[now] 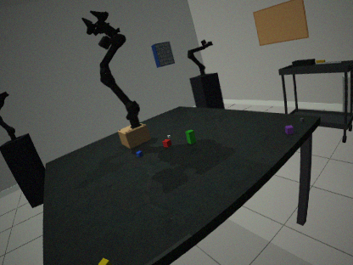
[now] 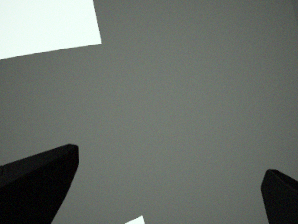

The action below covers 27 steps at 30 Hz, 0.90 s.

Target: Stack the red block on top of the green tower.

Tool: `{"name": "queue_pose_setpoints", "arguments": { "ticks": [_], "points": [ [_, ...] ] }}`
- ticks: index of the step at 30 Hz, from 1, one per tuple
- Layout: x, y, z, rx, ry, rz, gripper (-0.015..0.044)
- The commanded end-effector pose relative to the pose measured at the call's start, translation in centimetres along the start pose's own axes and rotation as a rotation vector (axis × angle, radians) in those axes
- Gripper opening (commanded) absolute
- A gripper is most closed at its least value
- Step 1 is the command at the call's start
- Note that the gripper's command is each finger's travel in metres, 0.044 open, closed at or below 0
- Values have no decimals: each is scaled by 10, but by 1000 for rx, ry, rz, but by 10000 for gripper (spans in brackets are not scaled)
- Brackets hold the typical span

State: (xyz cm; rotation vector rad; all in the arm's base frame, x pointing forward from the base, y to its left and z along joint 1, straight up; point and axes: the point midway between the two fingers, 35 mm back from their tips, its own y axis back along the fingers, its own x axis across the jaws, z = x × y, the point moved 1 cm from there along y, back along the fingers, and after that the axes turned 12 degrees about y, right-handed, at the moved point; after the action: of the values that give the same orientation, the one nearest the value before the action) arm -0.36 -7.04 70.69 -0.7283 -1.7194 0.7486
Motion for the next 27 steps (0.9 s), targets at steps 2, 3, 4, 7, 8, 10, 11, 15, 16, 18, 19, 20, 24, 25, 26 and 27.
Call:
{"name": "queue_pose_setpoints", "arguments": {
  "ticks": [2,3,4,7,8,10,11,15,16,18,19,20,24,25,26,27],
  "points": [
    [8,5,-10,33,18,33,440],
    [18,12,-23,75,41,73,440],
    [31,21,-38,118,66,131,440],
    [61,50,-79,225,131,286,440],
    [67,58,-89,254,147,324,440],
    [80,79,-113,321,185,408,440],
    [85,91,-128,355,214,456,440],
    [91,144,-188,512,335,634,440],
    [90,155,-199,545,359,665,440],
    [87,170,-214,590,389,705,440],
    [87,177,-221,614,400,723,440],
    [85,187,-229,646,413,747,440],
    [67,246,-274,851,506,871,440],
    [60,262,-285,909,532,902,440],
    [52,278,-295,967,557,931,440],
    [45,291,-302,1014,577,953,440]
  ]
}}
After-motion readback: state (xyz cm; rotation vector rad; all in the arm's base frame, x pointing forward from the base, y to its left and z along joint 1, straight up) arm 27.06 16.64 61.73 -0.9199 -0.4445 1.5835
